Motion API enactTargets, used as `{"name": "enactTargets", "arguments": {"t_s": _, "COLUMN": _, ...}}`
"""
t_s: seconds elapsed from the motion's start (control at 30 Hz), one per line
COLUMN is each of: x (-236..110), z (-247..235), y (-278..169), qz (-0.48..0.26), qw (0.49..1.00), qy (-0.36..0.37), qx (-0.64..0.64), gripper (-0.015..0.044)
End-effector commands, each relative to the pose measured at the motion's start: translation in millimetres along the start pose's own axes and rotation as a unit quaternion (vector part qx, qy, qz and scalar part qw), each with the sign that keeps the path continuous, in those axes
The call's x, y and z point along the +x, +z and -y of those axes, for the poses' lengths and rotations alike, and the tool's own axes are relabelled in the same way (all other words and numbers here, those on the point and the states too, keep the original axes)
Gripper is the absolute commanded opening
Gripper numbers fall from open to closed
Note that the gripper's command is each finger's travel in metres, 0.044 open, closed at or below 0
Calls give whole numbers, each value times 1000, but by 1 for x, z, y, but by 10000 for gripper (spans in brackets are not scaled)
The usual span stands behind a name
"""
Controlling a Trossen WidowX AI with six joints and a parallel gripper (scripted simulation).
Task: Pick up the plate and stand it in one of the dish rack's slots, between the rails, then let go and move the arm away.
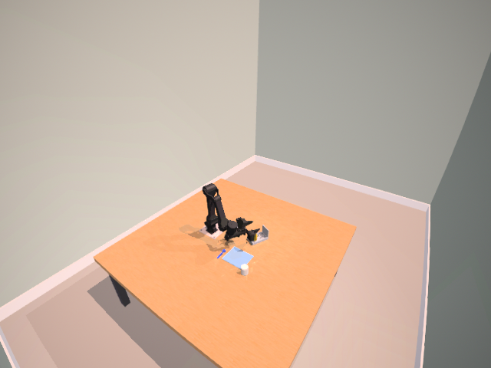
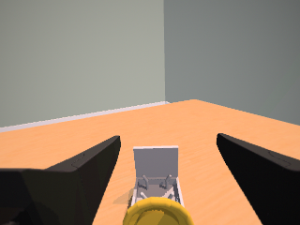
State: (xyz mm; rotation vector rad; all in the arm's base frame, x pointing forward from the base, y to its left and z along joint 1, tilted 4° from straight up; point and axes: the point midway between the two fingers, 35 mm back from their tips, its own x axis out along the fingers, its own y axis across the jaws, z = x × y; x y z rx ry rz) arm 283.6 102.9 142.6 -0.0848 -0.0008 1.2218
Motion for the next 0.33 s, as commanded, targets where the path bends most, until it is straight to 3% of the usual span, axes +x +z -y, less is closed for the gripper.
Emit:
{"name": "enactTargets", "arguments": {"t_s": 0.0, "x": -1, "z": -2, "y": 30, "qz": 4, "qw": 1000, "qy": 7, "qx": -2, "gripper": 400}}
{"name": "enactTargets", "arguments": {"t_s": 0.3, "x": -2, "z": 18, "y": 31, "qz": -13, "qw": 999, "qy": -34, "qx": 14, "gripper": 400}}
